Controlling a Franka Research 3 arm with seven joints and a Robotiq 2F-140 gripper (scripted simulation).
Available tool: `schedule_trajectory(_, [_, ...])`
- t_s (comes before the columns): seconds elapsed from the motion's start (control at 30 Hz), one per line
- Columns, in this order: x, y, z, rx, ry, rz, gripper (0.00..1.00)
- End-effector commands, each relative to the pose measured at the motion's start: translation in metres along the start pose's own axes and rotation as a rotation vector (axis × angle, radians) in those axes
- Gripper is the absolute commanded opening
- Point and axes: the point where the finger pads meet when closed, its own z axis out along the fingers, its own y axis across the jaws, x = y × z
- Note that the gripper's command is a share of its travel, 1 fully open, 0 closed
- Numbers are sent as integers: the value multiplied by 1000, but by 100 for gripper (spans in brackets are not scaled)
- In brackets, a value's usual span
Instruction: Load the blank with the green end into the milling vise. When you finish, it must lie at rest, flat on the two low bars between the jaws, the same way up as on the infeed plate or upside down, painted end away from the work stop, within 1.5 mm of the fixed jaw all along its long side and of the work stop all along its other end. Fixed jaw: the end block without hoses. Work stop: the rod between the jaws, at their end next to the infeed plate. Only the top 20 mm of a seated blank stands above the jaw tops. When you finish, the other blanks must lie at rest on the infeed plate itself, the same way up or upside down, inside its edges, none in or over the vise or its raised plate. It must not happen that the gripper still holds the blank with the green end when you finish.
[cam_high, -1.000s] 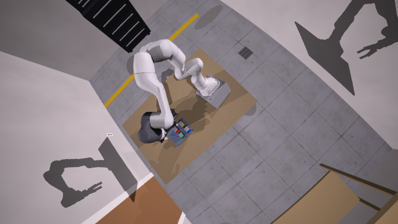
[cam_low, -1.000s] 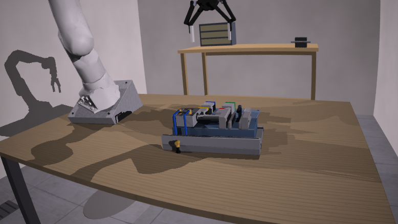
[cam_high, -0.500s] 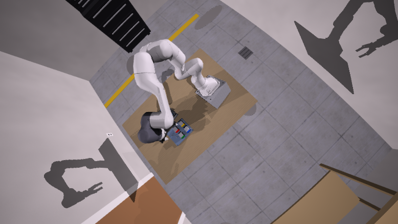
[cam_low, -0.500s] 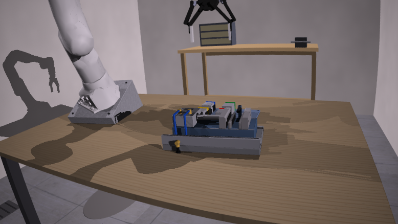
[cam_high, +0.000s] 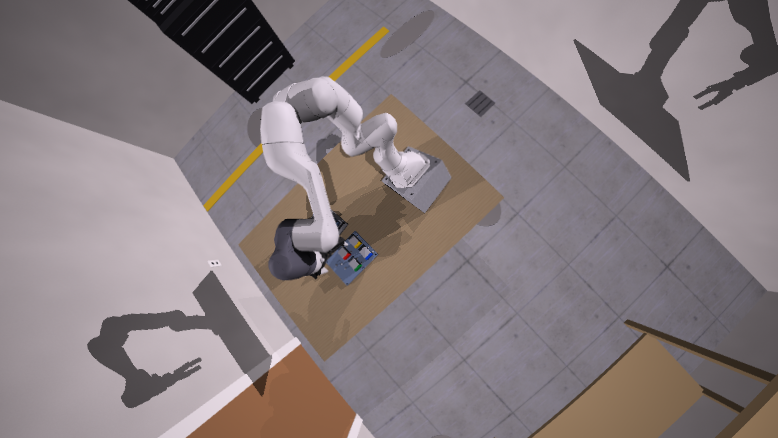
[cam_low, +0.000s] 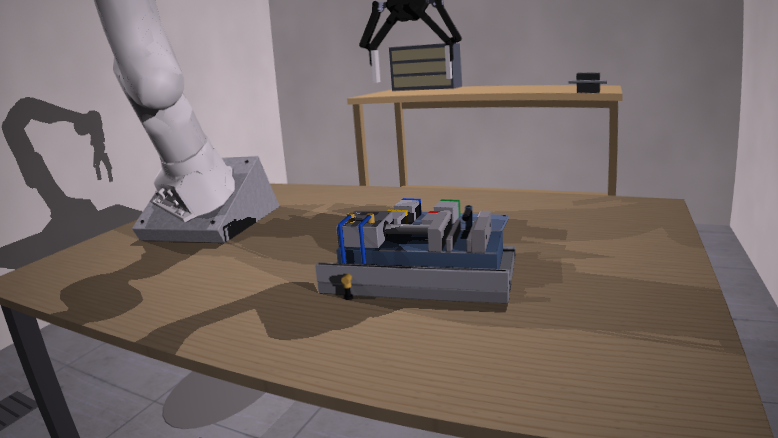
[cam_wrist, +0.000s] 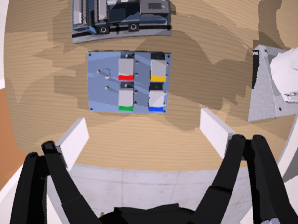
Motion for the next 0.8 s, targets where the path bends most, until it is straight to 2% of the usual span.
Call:
schedule_trajectory(0.0, [-1,0,-1,3,0,119,100])
schedule_trajectory(0.27, [-1,0,-1,3,0,119,100])
schedule_trajectory(0.3, [-1,0,-1,2,0,78,100])
schedule_trajectory(0.77, [-1,0,-1,3,0,119,100])
